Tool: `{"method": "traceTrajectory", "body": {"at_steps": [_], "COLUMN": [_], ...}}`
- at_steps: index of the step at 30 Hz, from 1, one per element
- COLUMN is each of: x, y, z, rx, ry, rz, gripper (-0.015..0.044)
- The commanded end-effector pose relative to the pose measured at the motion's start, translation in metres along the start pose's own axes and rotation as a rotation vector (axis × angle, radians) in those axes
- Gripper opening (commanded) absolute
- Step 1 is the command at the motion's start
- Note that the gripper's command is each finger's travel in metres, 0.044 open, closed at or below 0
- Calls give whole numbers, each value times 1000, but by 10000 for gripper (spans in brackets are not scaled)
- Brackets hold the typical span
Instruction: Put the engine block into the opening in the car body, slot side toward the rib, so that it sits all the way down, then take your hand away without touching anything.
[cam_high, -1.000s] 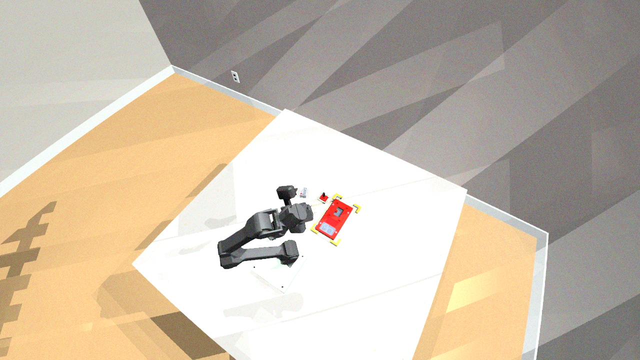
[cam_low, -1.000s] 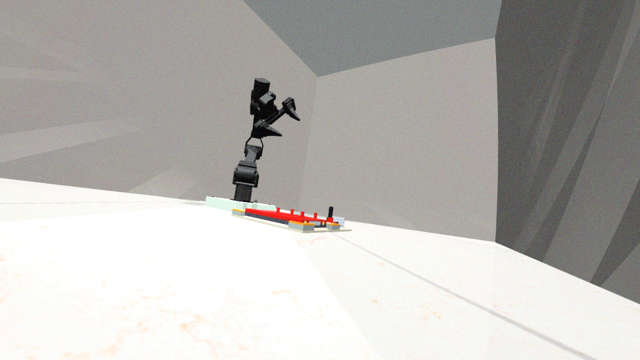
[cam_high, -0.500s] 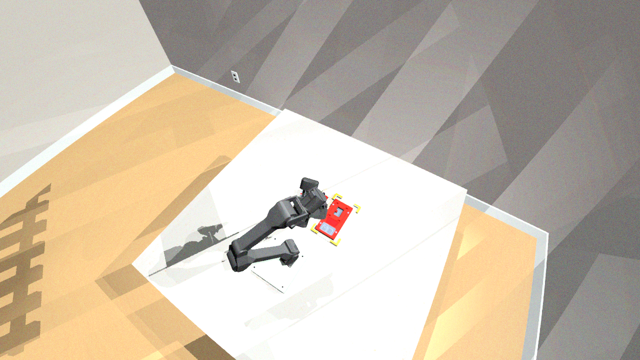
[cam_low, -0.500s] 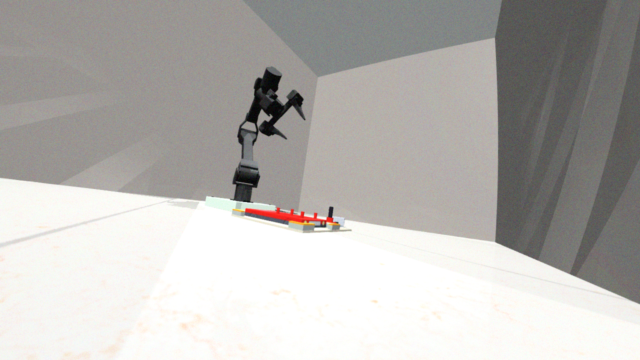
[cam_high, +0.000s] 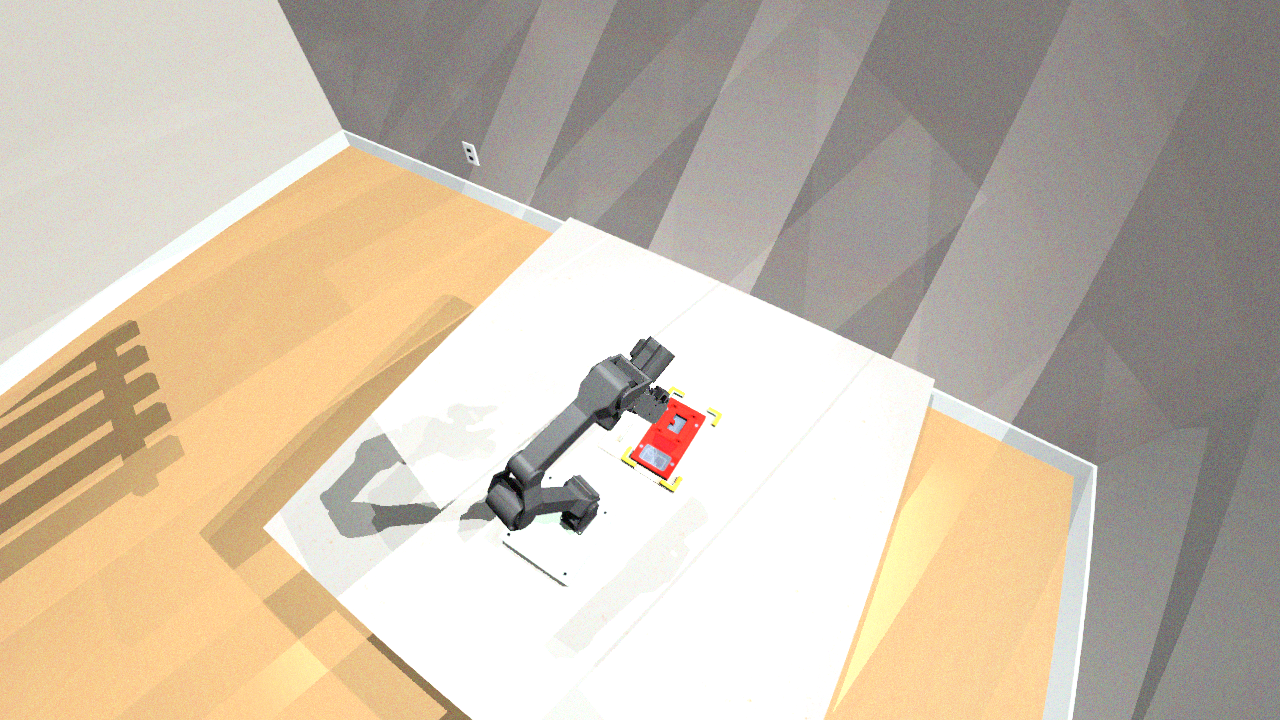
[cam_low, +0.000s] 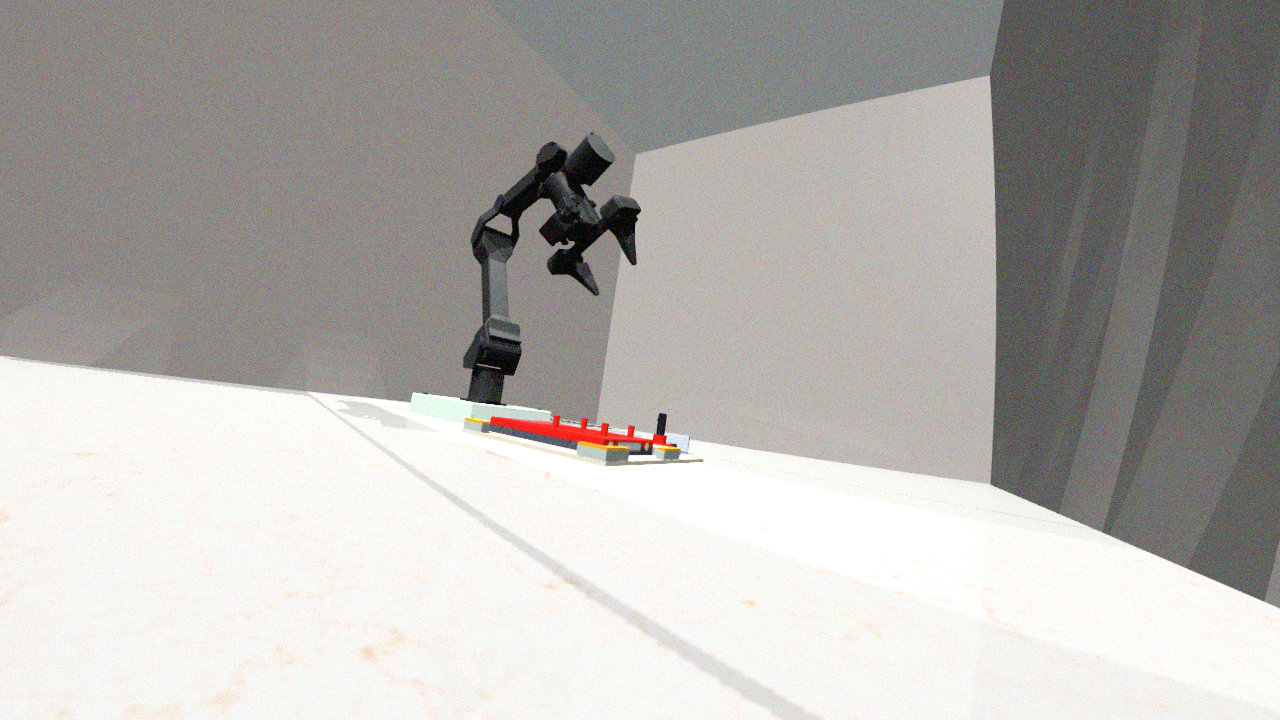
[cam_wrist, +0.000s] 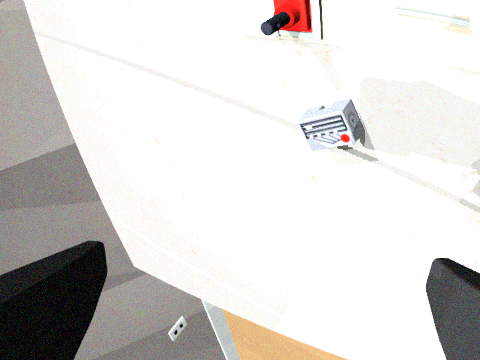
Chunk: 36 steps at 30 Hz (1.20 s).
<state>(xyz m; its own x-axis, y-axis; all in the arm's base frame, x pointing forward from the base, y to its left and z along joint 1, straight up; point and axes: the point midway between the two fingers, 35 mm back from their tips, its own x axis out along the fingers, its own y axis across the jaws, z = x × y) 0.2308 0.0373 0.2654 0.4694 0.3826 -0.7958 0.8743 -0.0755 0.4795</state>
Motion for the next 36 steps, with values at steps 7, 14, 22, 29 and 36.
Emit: {"method": "traceTrajectory", "body": {"at_steps": [7,14,22,29,36], "x": [52,90,131,171,213], "y": [16,13,12,6,-7], "z": [-15,-25,-33,-41,-53], "rx": [245,425,645,830,1005], "ry": [-46,-142,-280,-421,-572], "rz": [-147,-240,-286,-288,-246], "gripper": [440,440,440,440,440]}}
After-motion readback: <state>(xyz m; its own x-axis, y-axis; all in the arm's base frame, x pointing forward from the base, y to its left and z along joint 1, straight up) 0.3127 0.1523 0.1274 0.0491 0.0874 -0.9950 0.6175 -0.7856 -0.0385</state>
